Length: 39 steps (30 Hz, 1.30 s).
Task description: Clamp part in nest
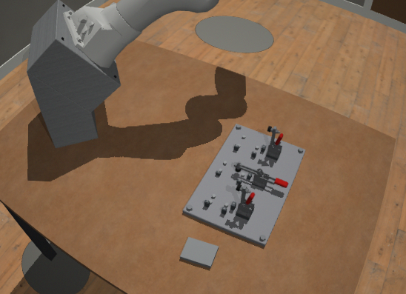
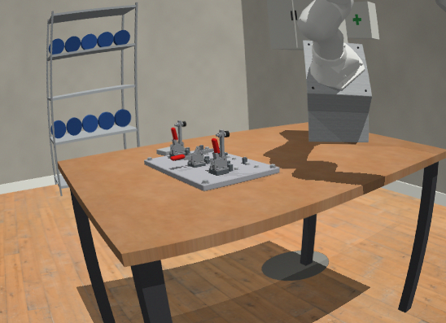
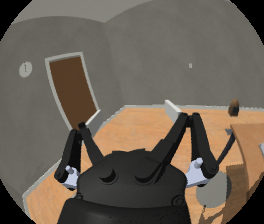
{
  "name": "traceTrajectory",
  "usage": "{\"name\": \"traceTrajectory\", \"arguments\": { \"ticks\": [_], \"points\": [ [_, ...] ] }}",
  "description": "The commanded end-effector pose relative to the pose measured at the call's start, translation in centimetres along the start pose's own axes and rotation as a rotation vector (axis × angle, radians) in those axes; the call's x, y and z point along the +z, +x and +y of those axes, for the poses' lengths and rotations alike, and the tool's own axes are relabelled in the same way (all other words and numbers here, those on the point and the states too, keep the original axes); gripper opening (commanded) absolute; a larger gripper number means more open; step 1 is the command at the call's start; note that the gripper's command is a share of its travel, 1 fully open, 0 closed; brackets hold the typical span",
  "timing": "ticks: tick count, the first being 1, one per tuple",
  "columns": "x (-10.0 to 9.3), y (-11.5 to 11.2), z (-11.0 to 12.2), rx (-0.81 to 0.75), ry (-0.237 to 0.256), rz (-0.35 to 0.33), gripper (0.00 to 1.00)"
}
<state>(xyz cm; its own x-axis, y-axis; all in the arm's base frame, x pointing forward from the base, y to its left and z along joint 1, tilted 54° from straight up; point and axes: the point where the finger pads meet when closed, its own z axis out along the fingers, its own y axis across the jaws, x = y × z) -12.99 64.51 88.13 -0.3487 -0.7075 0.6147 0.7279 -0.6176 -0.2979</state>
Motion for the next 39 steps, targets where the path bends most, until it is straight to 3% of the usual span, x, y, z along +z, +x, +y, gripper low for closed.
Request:
{"name": "traceTrajectory", "arguments": {
  "ticks": [1,7,10,13,14,15,16,17,18,19,20,21,22,25,27,28,29,30,32,34,35,39],
  "points": [
    [0.8,-1.0,1.1,-0.028,-0.022,-0.012,1.0],
    [4.3,-5.6,6.3,-0.144,-0.12,-0.07,1.0],
    [4.3,-5.6,6.3,-0.144,-0.12,-0.07,1.0],
    [6.9,-9.1,11.4,-0.239,-0.208,-0.124,1.0],
    [6.9,-9.1,11.4,-0.239,-0.208,-0.124,1.0],
    [7.8,-10.3,13.5,-0.276,-0.244,-0.146,1.0],
    [7.8,-10.3,13.5,-0.276,-0.244,-0.146,1.0],
    [8.7,-11.7,15.8,-0.315,-0.282,-0.171,1.0],
    [8.7,-11.7,15.8,-0.315,-0.282,-0.171,1.0],
    [9.6,-13.0,18.4,-0.355,-0.325,-0.198,1.0],
    [9.6,-13.0,18.4,-0.355,-0.325,-0.198,1.0],
    [10.4,-14.2,21.0,-0.394,-0.366,-0.225,1.0],
    [10.5,-14.3,21.2,-0.397,-0.371,-0.228,1.0],
    [11.8,-16.3,26.2,-0.465,-0.449,-0.28,1.0],
    [11.8,-16.3,26.2,-0.465,-0.449,-0.28,1.0],
    [12.1,-16.9,27.6,-0.484,-0.473,-0.296,1.0],
    [12.7,-17.9,30.8,-0.523,-0.522,-0.33,1.0],
    [12.7,-18.0,31.1,-0.528,-0.529,-0.334,1.0],
    [13.2,-19.0,34.6,-0.567,-0.583,-0.372,1.0],
    [13.2,-19.1,34.9,-0.571,-0.588,-0.376,1.0],
    [13.5,-19.9,38.4,-0.608,-0.644,-0.416,1.0],
    [13.5,-20.0,38.8,-0.613,-0.651,-0.421,1.0]
  ]
}}
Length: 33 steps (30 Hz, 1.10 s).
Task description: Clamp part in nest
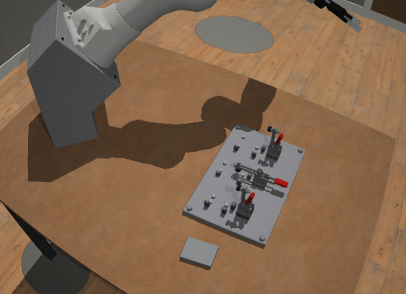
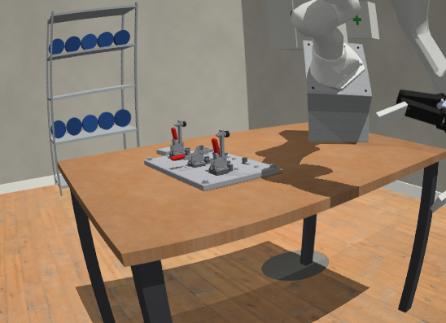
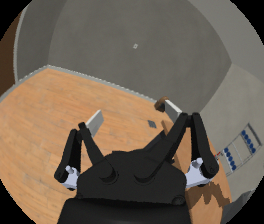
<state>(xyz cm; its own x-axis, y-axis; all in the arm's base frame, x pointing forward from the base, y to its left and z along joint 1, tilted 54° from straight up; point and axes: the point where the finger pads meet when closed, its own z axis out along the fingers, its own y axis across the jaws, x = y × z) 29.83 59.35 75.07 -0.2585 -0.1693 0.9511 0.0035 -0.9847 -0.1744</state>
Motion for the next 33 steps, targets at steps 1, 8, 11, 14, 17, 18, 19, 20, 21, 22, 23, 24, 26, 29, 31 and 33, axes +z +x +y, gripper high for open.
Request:
{"name": "traceTrajectory", "arguments": {
  "ticks": [1,8,11,14,17,18,19,20,21,22,23,24,26,29,31,33],
  "points": [
    [0.2,-1.0,0.2,-0.071,-0.005,-0.032,1.0],
    [0.2,-1.0,0.2,-0.071,-0.005,-0.032,1.0],
    [0.2,-1.0,0.2,-0.071,-0.005,-0.032,1.0],
    [0.2,-1.0,0.2,-0.071,-0.005,-0.032,1.0],
    [0.2,-1.0,0.2,-0.071,-0.005,-0.032,1.0],
    [0.2,-1.0,0.2,-0.071,-0.005,-0.032,1.0],
    [0.2,-1.0,0.2,-0.071,-0.005,-0.032,1.0],
    [3.0,-3.0,2.3,-0.116,-0.065,-0.083,1.0],
    [3.0,-3.0,2.3,-0.116,-0.065,-0.083,1.0],
    [3.0,-3.0,2.3,-0.116,-0.065,-0.083,1.0],
    [3.0,-3.0,2.3,-0.116,-0.065,-0.083,1.0],
    [3.0,-3.0,2.3,-0.116,-0.065,-0.083,1.0],
    [3.0,-3.0,2.3,-0.116,-0.065,-0.083,1.0],
    [3.0,-3.0,2.3,-0.116,-0.065,-0.083,1.0],
    [3.0,-3.0,2.3,-0.116,-0.065,-0.083,1.0],
    [3.0,-3.0,2.3,-0.116,-0.065,-0.083,1.0]
  ]
}}
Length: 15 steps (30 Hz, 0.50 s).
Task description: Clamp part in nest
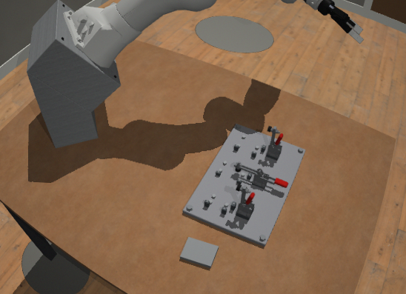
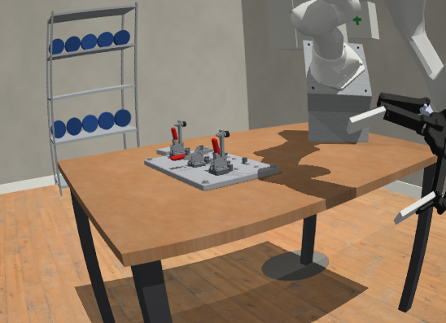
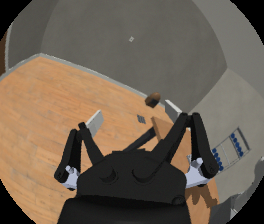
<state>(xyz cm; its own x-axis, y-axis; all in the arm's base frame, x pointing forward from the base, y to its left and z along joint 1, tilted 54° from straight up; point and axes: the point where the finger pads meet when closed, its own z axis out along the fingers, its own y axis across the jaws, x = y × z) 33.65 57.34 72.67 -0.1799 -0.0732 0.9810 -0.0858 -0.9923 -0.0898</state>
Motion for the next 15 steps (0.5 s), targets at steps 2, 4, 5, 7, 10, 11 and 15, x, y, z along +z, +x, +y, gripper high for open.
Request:
{"name": "traceTrajectory", "arguments": {
  "ticks": [2,4,5,7,10,11,15],
  "points": [
    [3.0,-2.2,2.0,-0.056,-0.057,-0.063,1.0],
    [3.0,-2.2,2.0,-0.056,-0.057,-0.063,1.0],
    [3.0,-2.2,2.0,-0.056,-0.057,-0.063,1.0],
    [3.0,-2.2,2.0,-0.056,-0.057,-0.063,1.0],
    [3.0,-2.2,2.0,-0.056,-0.057,-0.063,1.0],
    [3.0,-2.2,2.0,-0.056,-0.057,-0.063,1.0],
    [3.0,-2.2,2.0,-0.056,-0.057,-0.063,1.0]
  ]
}}
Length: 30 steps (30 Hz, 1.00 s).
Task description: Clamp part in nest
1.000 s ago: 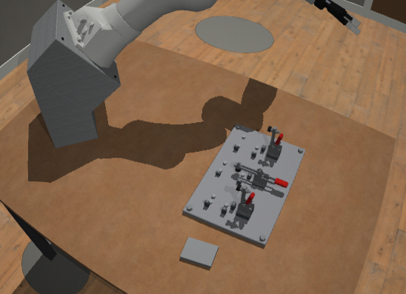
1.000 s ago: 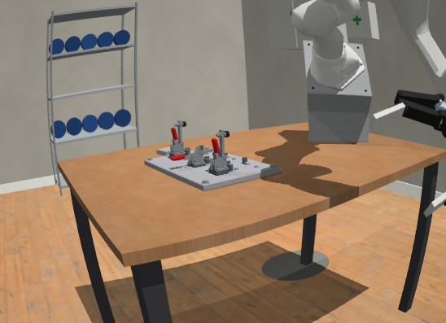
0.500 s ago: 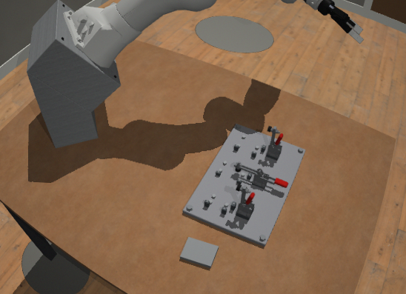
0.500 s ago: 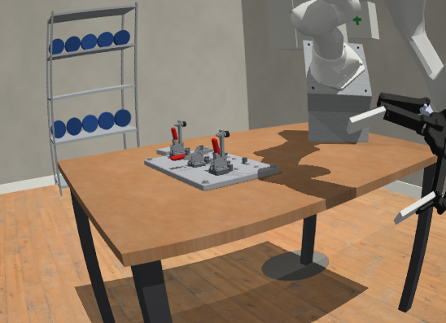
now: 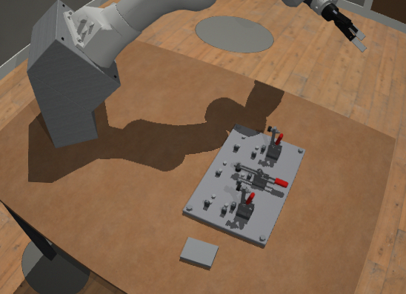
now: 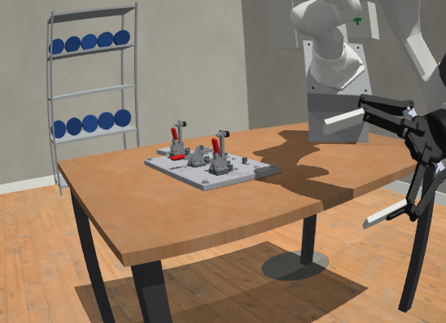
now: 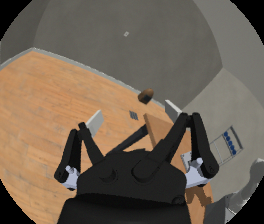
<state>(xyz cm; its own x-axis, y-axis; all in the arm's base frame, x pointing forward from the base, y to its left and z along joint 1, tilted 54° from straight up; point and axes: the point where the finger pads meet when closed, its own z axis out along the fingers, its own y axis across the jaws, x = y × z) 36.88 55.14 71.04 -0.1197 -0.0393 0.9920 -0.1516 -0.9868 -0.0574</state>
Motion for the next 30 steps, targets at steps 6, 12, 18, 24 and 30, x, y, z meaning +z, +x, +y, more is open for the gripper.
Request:
{"name": "traceTrajectory", "arguments": {
  "ticks": [6,12,18,24,30],
  "points": [
    [3.1,-2.2,2.0,-0.055,-0.057,-0.067,1.0],
    [3.1,-2.2,2.0,-0.055,-0.057,-0.067,1.0],
    [3.1,-2.2,2.0,-0.055,-0.057,-0.067,1.0],
    [6.2,-4.2,4.3,-0.093,-0.118,-0.133,1.0],
    [6.2,-4.2,4.3,-0.093,-0.118,-0.133,1.0]
  ]
}}
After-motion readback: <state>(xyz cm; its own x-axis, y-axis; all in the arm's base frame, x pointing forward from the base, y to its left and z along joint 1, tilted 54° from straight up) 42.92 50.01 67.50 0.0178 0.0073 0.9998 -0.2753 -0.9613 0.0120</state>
